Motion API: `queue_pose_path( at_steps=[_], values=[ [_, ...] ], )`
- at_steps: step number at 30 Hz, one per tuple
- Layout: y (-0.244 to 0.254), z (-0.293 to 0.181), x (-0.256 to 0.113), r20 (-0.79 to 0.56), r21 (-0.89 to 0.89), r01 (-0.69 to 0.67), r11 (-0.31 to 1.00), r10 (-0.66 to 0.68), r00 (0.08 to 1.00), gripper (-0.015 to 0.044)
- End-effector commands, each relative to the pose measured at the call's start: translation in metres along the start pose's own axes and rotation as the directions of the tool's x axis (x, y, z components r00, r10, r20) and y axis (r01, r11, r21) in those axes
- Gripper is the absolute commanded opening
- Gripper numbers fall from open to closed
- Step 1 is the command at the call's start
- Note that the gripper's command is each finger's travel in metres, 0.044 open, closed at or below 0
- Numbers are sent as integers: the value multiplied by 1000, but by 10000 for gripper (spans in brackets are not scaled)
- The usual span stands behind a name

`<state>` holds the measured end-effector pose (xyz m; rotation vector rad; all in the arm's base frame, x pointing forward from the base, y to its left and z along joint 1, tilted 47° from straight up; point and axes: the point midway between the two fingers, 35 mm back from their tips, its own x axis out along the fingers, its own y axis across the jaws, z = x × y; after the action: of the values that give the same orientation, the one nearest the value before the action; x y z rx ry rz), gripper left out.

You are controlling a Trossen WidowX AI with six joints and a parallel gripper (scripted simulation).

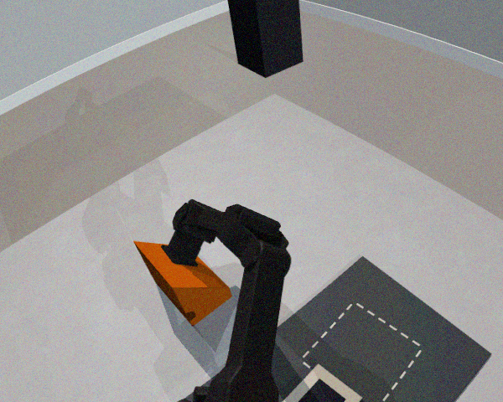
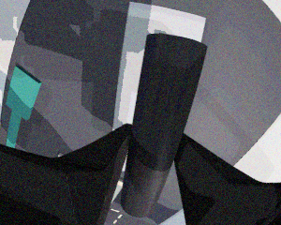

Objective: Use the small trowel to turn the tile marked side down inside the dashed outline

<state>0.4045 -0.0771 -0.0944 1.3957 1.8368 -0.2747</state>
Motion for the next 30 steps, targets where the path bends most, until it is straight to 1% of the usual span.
queue_pose_path(
  at_steps=[1, 8, 15, 22, 30],
  values=[
    [1, -1, 1, -2, -87, -2, 996, 2, 1000, 130],
    [1, -1, 1, -2, -293, -3, 956, 2, 1000, 130],
    [1, -1, 1, -2, -486, -3, 874, 2, 1000, 130],
    [1, -1, 1, -2, -657, -3, 754, 2, 1000, 130],
    [1, -1, 1, -2, -818, -3, 576, 2, 1000, 130]
  ],
)
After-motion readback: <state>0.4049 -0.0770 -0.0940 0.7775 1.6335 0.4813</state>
